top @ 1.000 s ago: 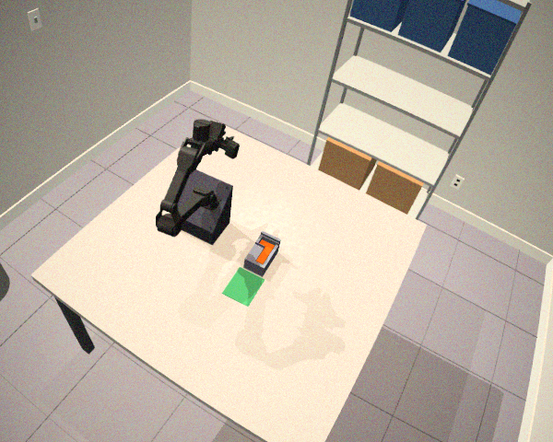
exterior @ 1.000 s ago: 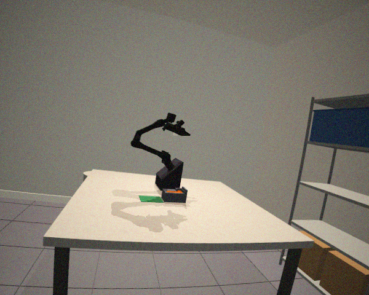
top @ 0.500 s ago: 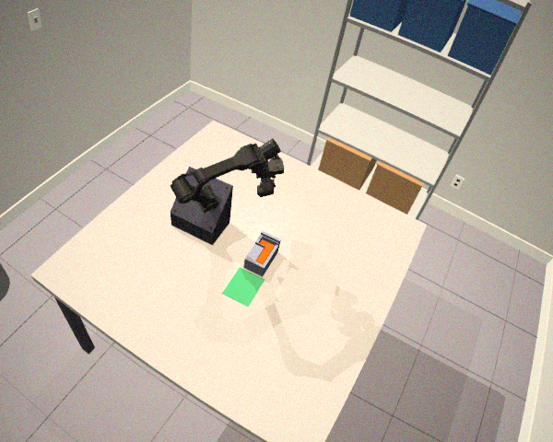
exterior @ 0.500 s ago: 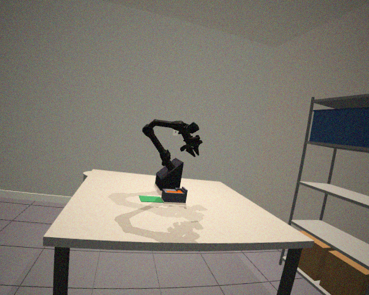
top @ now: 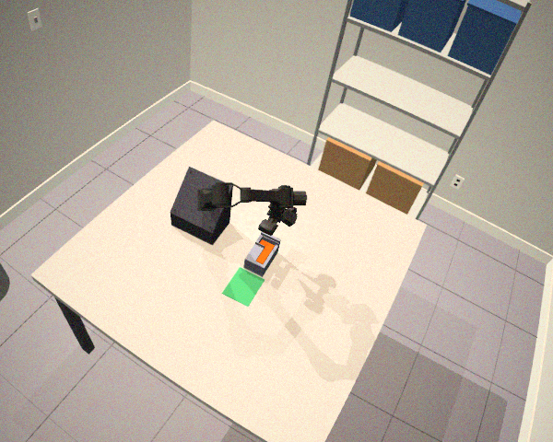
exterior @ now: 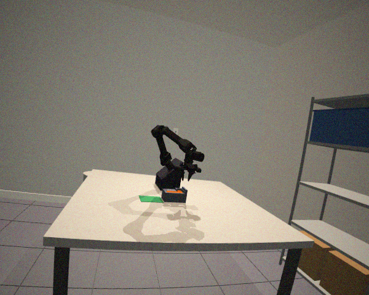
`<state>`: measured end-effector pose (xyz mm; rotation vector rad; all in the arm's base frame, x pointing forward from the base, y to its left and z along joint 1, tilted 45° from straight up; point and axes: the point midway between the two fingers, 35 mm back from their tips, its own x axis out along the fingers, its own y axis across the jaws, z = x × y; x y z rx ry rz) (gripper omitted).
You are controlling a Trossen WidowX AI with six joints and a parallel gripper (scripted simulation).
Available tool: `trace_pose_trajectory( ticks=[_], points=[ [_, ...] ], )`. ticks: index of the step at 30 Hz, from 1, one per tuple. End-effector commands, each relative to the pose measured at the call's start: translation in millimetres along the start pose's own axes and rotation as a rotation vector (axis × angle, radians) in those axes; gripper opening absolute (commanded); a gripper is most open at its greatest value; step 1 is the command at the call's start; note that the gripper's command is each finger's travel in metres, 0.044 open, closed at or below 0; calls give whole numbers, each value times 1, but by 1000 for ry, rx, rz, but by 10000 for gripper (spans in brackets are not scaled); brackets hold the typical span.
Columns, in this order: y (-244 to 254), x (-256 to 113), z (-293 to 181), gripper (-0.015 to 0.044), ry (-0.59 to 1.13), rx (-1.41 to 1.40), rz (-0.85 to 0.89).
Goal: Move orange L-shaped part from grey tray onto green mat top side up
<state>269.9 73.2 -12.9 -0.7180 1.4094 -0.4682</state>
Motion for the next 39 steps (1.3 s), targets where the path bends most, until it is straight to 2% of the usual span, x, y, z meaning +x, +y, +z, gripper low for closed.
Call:
trace_pose_trajectory(
  ticks=[1, 5, 7, 39],
  points=[
    [0, 12, 4, 180, -12, 5, -4],
    [-1, 59, 4, 180, -12, 5, -7],
    [-2, 70, 3, 180, -12, 5, -9],
    [0, 104, 3, 180, -12, 6, -2]
  ],
)
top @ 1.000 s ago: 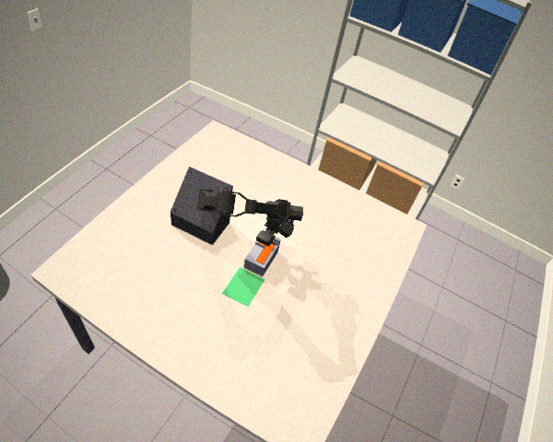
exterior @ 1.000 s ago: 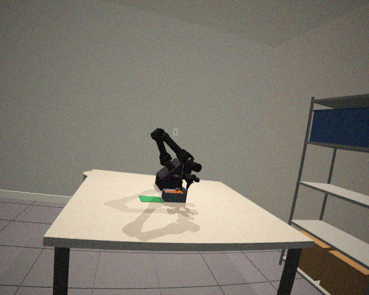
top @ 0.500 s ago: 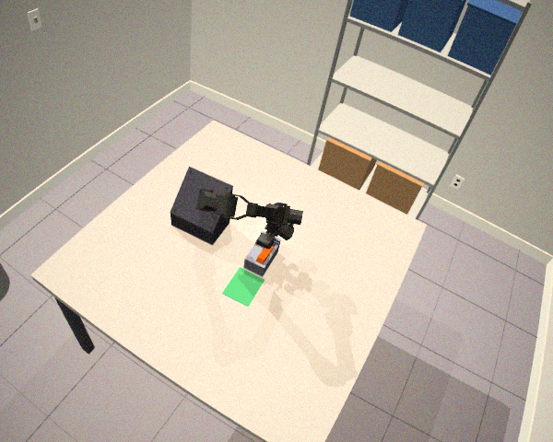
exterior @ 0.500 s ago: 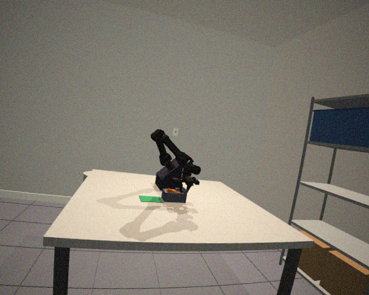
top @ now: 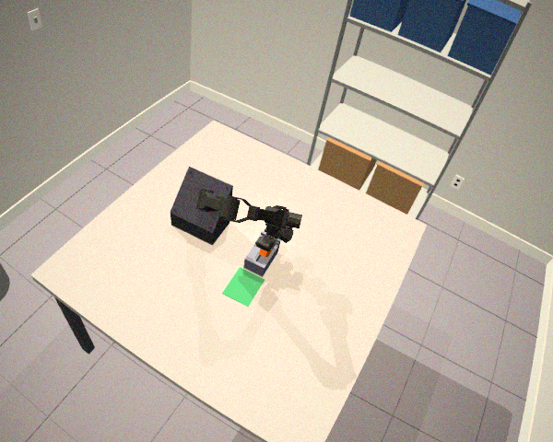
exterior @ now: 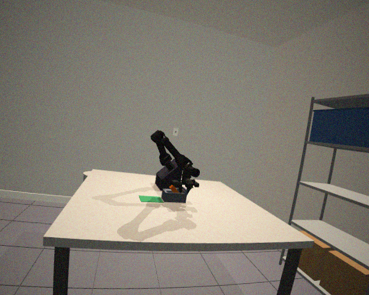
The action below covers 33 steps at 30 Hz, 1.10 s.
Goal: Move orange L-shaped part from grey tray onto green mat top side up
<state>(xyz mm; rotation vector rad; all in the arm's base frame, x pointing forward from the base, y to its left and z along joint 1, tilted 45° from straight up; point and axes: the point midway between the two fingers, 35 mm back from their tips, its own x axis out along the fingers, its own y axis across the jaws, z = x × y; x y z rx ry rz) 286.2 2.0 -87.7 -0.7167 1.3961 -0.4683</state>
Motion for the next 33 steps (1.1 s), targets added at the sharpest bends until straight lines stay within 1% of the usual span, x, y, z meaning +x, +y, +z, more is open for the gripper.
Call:
trace_pose_trajectory(
  ticks=[1, 7, 15, 17, 22, 23, 33],
  points=[
    [0, 0, 0, 180, 0, 0, 0],
    [1, -1, 0, 180, 0, 0, -1],
    [10, -15, 1, 180, 0, 0, -7],
    [10, -29, 3, 180, -1, 0, -4],
    [2, -97, 2, 180, 0, -1, -2],
    [0, -106, 1, 180, 0, 0, -4],
    [0, -111, 4, 180, -17, 2, -2]
  ],
)
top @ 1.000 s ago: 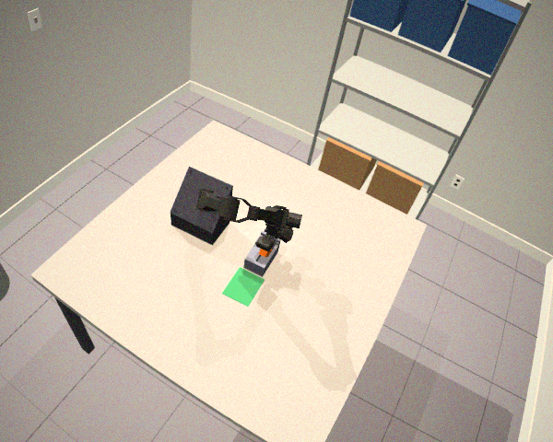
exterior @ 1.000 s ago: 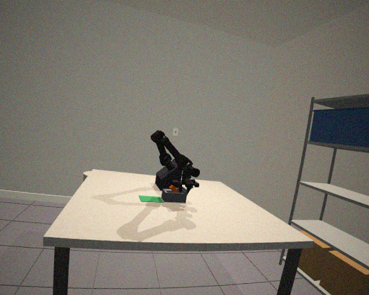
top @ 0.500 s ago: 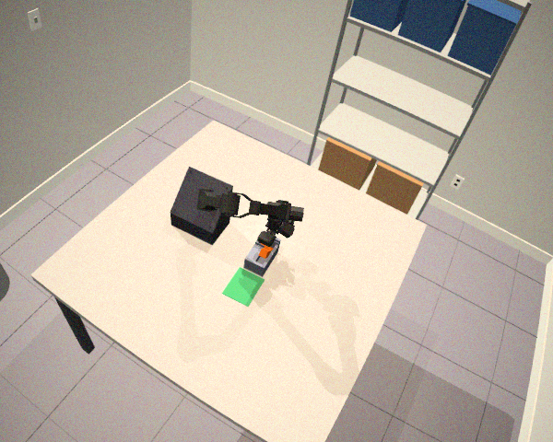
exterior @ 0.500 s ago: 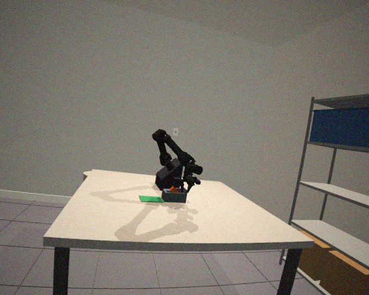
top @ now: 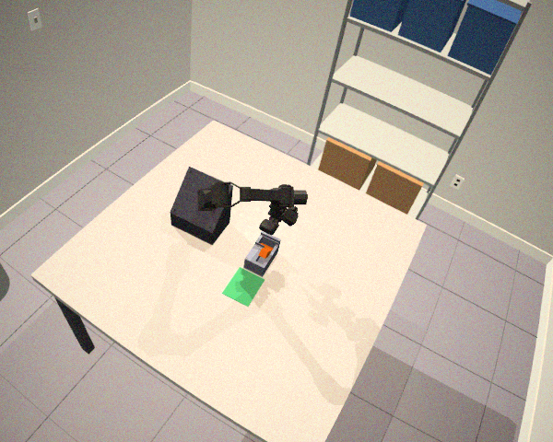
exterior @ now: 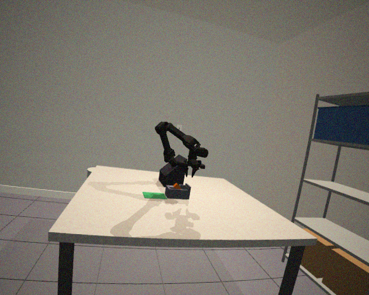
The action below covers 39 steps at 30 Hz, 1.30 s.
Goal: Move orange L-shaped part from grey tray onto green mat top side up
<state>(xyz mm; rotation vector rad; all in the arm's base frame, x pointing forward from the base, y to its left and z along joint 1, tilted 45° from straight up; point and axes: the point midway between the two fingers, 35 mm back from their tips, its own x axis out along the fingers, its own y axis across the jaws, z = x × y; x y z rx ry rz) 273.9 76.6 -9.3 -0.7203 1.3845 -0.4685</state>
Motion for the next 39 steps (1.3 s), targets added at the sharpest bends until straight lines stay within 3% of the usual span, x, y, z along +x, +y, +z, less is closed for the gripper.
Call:
trace_pose_trajectory(
  ticks=[1, 20, 22, 24, 36, 39],
  points=[
    [0, -2, 1, 180, -7, 1, 3],
    [0, -2, 1, 180, -7, 1, 3],
    [-2, -2, 2, 233, -6, 57, 3],
    [-8, -2, 3, 280, -5, 179, 4],
    [-72, 0, 9, 280, 6, 1493, -9],
    [-76, 0, 9, 280, 6, 1569, -11]
  ],
)
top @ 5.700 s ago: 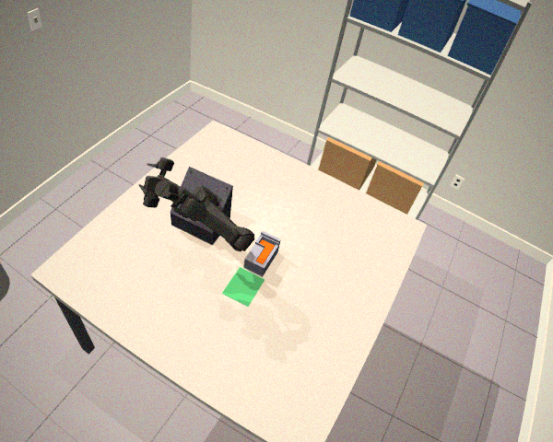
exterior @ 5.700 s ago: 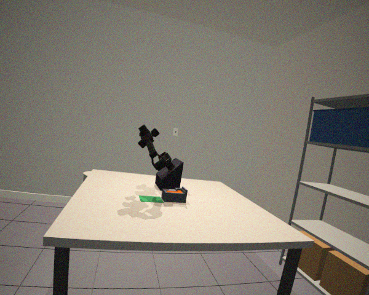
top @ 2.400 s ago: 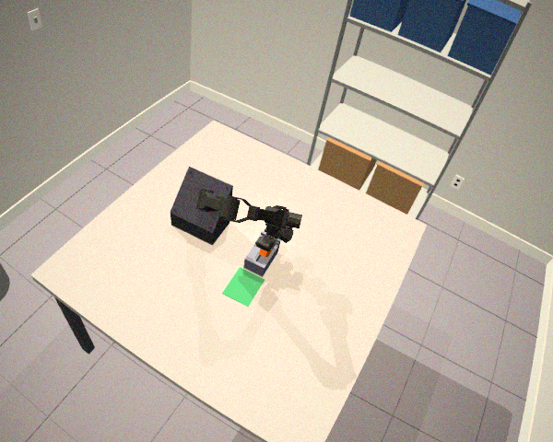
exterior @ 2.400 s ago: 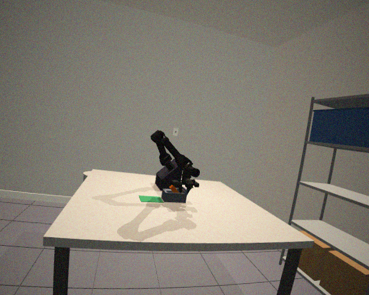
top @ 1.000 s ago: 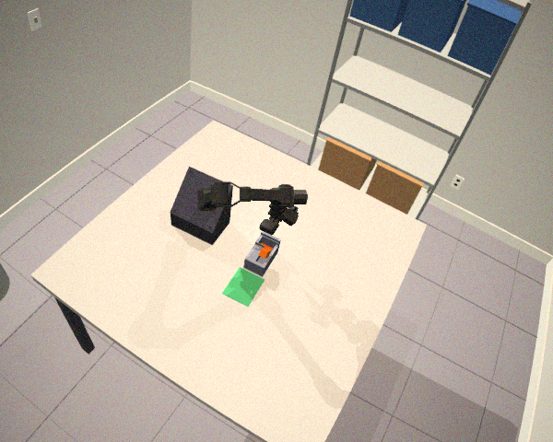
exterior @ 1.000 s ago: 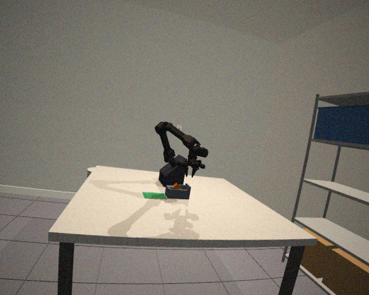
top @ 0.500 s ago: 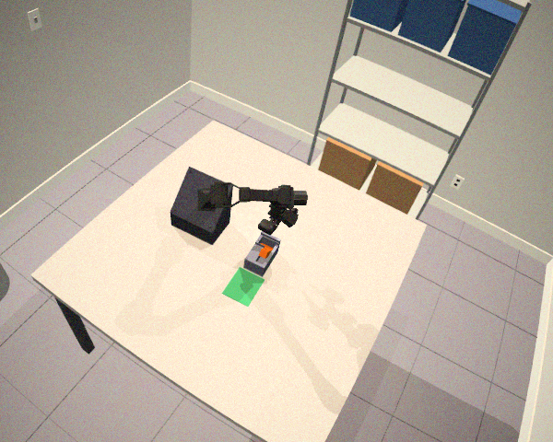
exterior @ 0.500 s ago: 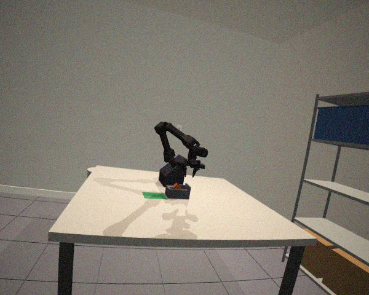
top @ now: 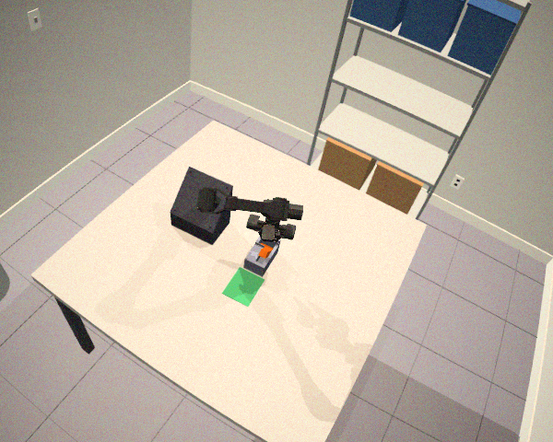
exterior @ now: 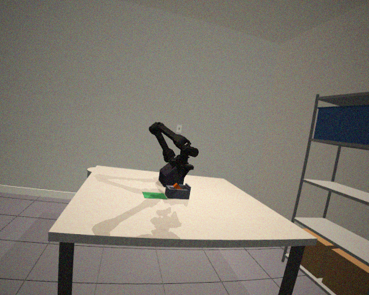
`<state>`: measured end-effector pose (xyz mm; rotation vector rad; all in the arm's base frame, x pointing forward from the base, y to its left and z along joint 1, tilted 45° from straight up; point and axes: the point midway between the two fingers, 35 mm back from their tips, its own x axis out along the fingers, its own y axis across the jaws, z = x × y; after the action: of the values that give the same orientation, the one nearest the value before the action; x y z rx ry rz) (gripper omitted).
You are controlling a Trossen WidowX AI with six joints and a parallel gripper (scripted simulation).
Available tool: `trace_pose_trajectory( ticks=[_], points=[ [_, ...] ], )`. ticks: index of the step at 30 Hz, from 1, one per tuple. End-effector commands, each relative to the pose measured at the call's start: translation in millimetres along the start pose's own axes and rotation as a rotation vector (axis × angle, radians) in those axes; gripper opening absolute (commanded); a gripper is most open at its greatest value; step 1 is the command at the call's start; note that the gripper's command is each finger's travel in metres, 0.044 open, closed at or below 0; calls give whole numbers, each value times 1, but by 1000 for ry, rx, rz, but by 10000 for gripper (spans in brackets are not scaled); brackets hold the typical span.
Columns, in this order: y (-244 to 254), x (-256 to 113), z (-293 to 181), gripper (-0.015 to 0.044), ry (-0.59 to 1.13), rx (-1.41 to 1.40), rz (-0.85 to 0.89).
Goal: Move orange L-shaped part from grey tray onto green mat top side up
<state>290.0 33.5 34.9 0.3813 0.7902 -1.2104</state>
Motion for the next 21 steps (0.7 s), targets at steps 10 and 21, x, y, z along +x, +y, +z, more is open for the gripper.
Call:
trace_pose_trajectory(
  ticks=[10, 21],
  points=[
    [-3, 27, 13, 280, -10, 232, 0],
    [-2, 42, 13, 280, -9, 232, 0]
  ],
)
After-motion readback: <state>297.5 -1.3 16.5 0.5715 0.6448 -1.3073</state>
